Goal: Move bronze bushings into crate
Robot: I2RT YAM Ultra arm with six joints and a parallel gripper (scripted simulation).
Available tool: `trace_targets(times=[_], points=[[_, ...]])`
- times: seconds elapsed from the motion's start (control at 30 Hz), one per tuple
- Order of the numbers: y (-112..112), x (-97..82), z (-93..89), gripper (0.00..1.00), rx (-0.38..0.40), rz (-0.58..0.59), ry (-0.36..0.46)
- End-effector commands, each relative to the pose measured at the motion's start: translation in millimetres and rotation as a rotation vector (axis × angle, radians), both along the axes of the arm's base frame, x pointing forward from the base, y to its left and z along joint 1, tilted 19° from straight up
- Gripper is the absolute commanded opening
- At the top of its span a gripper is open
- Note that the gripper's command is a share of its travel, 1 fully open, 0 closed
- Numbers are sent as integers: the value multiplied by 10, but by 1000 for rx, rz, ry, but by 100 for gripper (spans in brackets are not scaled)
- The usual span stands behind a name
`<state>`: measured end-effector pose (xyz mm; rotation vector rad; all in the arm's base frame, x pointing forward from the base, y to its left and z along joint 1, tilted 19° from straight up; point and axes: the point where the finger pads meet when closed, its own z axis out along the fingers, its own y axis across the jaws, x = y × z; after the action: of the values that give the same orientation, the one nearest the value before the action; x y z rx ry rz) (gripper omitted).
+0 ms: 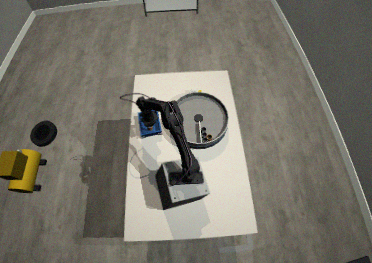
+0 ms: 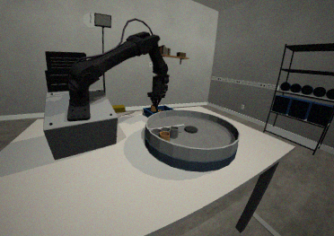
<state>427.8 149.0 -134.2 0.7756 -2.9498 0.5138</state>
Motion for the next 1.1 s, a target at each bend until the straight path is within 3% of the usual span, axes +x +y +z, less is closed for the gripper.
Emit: trace_targets(times=[0.0,0.2,0.37,0.43,0.5,0.6,0.73,1.07], points=[[-19,27,-30,0,0,11,-13],[-15,115,-67,0,13,10,-37],[4,80,-100,0,10,22,-33],[-38,29,-243,0,3,19,-10],[-77,31,-271,0,2,13,-8],[-26,186,-119,0,23,11,-57],[-24,140,-220,0,17,18,-42],[-21,164,-170,0,20,16,-49]])
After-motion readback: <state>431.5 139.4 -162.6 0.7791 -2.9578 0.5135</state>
